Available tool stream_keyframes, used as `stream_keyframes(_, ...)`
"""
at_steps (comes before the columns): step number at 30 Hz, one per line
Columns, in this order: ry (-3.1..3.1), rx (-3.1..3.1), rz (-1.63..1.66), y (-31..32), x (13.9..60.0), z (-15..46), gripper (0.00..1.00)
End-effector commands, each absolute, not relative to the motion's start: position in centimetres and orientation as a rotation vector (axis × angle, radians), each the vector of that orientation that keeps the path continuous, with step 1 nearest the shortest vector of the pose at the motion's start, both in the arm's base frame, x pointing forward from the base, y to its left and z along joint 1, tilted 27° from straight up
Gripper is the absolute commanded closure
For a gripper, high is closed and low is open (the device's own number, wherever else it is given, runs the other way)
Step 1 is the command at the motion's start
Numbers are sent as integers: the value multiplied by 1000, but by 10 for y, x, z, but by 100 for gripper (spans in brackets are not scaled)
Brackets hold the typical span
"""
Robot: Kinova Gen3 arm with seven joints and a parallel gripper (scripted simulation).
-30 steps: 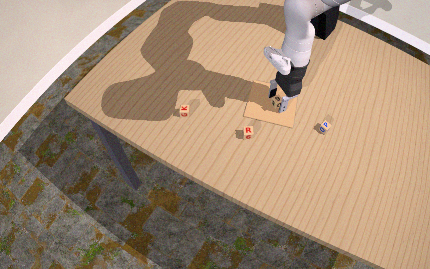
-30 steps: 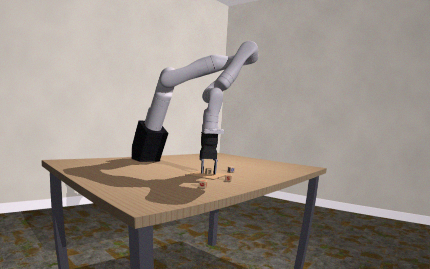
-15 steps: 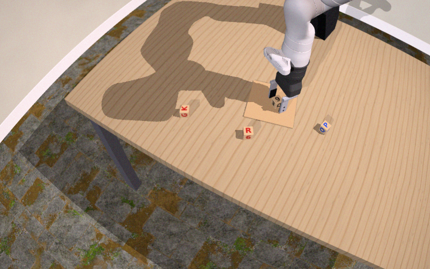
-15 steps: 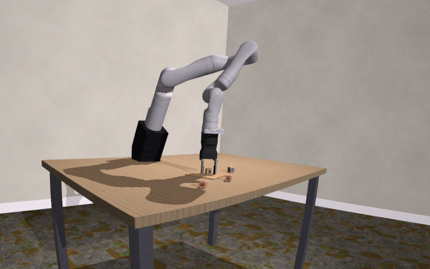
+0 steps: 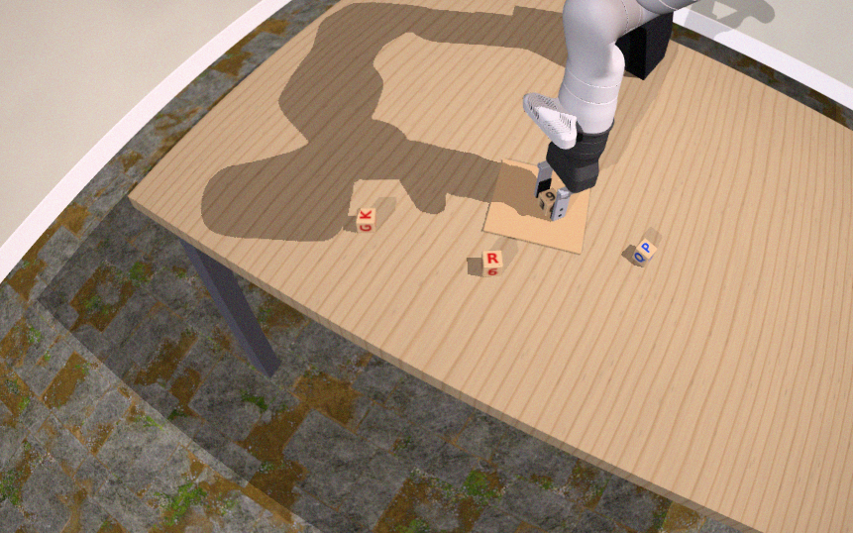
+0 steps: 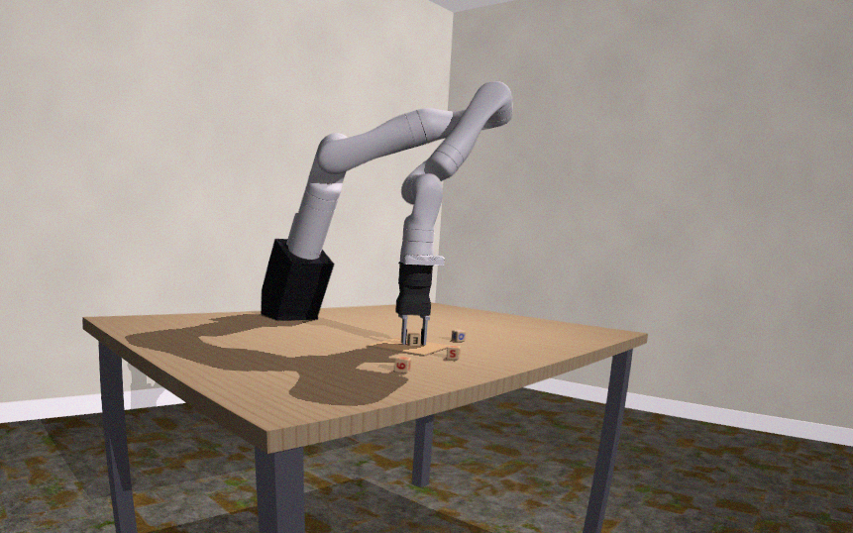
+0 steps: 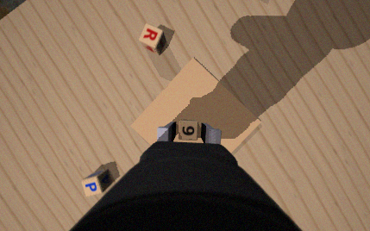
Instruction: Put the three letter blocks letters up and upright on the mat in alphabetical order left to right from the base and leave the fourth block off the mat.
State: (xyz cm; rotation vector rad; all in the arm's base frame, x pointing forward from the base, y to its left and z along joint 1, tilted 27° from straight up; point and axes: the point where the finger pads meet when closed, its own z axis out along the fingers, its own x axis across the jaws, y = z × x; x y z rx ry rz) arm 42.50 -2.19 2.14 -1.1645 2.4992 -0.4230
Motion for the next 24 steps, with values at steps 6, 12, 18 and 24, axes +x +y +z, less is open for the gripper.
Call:
stream_keyframes(6, 2493, -1167, -420, -21, 427, 21, 21)
stream_keyframes(12, 2493, -1167, -420, -21, 427, 21, 21)
stream_keyframes(18, 2493, -1167, -420, -21, 427, 21, 51)
stream_keyframes(24, 2493, -1167, -420, -21, 427, 21, 51)
